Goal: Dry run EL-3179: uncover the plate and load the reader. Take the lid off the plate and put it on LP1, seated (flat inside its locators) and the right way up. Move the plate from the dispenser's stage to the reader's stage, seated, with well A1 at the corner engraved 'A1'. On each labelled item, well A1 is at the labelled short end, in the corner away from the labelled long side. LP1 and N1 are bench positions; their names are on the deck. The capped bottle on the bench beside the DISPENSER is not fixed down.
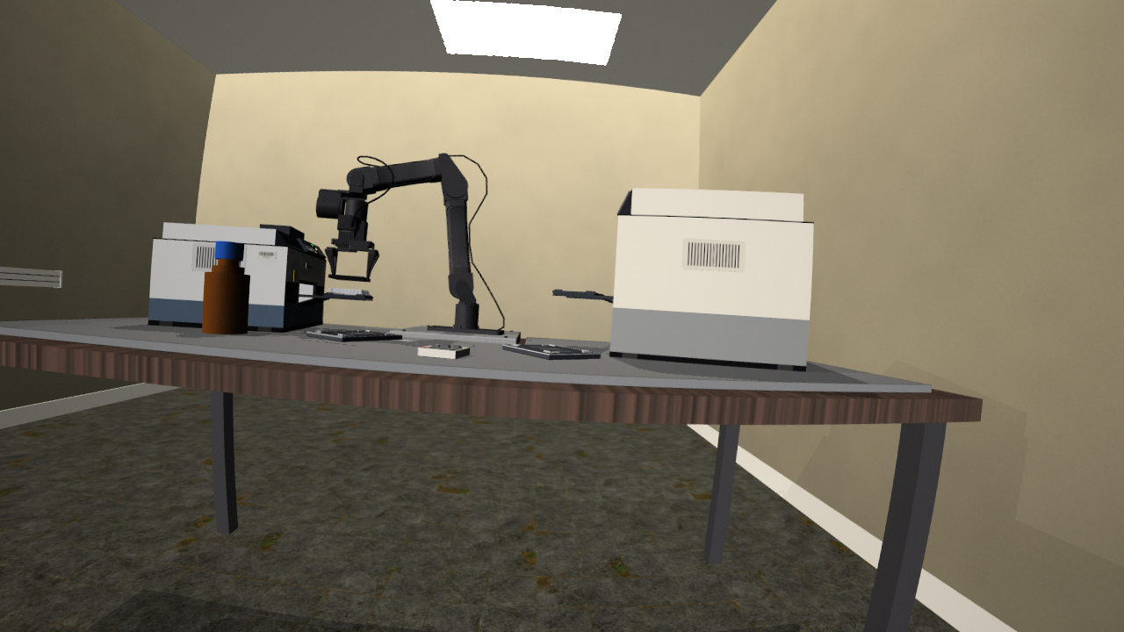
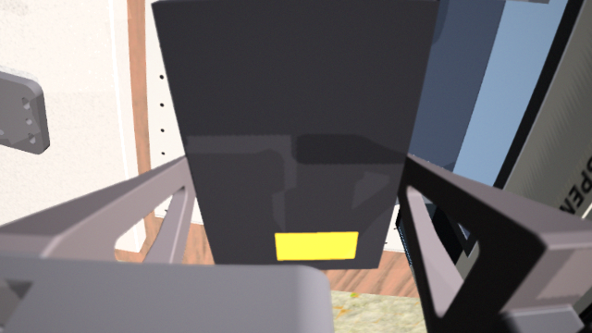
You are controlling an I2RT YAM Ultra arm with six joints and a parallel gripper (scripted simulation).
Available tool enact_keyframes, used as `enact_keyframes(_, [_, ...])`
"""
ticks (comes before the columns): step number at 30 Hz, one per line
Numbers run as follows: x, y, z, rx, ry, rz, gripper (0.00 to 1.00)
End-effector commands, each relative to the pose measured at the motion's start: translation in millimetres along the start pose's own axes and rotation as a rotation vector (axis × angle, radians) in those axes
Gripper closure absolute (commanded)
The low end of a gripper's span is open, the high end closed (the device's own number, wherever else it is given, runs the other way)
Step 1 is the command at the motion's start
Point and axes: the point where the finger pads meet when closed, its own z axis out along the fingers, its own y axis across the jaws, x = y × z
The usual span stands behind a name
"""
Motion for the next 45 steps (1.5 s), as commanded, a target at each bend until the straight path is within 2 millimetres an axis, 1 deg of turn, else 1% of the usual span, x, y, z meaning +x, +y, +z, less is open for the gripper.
enact_keyframes(1, [-1,-2,-10,0.006,-0.017,-0.002,0.15])
enact_keyframes(3, [-1,-1,-11,-0.004,-0.017,-0.002,0.15])
enact_keyframes(9, [0,1,-21,-0.004,-0.017,0.000,0.15])
enact_keyframes(16, [0,2,-24,-0.022,-0.017,0.001,0.15])
enact_keyframes(17, [1,3,-34,0.009,-0.017,0.002,0.15])
enact_keyframes(23, [1,2,-44,0.027,-0.017,0.004,0.15])
enact_keyframes(27, [1,-1,-38,-0.008,-0.017,0.005,0.15])
enact_keyframes(31, [2,2,-49,0.000,-0.017,0.005,0.15])
enact_keyframes(35, [2,2,-47,-0.017,-0.017,0.005,0.15])
enact_keyframes(38, [2,3,-55,-0.002,-0.017,0.006,0.15])
enact_keyframes(43, [2,1,-53,-0.017,-0.017,0.006,0.15])
enact_keyframes(45, [2,1,-56,-0.007,-0.017,0.006,0.15])
